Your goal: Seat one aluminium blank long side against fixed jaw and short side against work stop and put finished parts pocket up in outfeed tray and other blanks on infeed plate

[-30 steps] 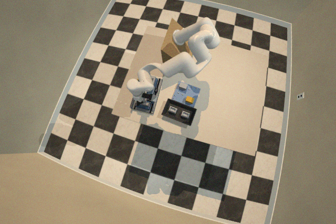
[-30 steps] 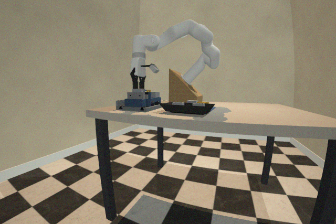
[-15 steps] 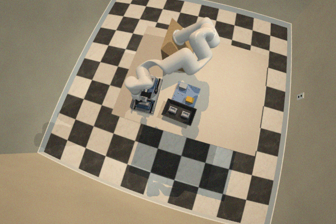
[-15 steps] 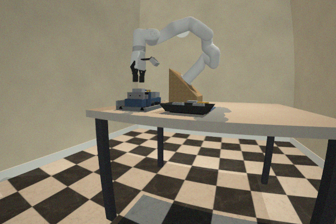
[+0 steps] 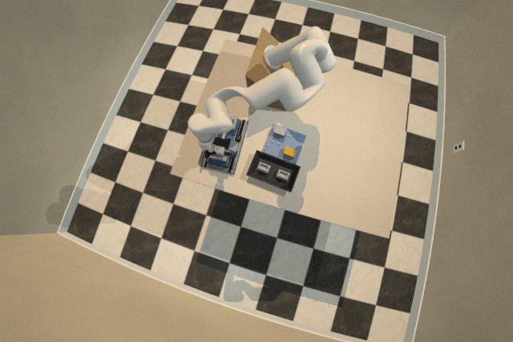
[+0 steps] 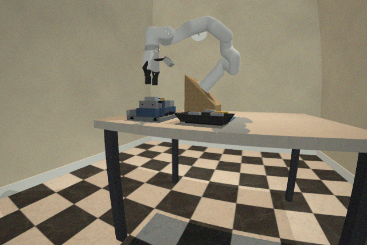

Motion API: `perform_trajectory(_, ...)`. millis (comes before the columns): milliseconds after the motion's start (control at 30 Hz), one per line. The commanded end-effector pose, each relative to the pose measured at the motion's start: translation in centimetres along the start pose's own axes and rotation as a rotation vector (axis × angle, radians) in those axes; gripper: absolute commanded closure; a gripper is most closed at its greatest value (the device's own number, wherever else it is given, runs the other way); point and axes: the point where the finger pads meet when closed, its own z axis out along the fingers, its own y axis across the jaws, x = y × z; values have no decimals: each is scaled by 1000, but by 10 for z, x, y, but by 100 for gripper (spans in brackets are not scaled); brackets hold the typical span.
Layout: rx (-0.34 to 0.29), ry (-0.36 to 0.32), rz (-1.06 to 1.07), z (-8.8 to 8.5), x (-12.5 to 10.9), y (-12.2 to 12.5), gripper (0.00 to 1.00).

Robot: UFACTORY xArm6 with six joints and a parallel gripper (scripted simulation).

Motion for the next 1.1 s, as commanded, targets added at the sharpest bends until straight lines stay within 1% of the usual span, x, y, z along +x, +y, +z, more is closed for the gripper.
perform_trajectory(0,-3,-2,-1,-5,0,1,31)
perform_trajectory(133,-3,-2,-1,-5,0,1,31)
perform_trajectory(167,-3,-2,-1,-5,0,1,100)
perform_trajectory(1067,-3,-2,-1,-5,0,1,100)
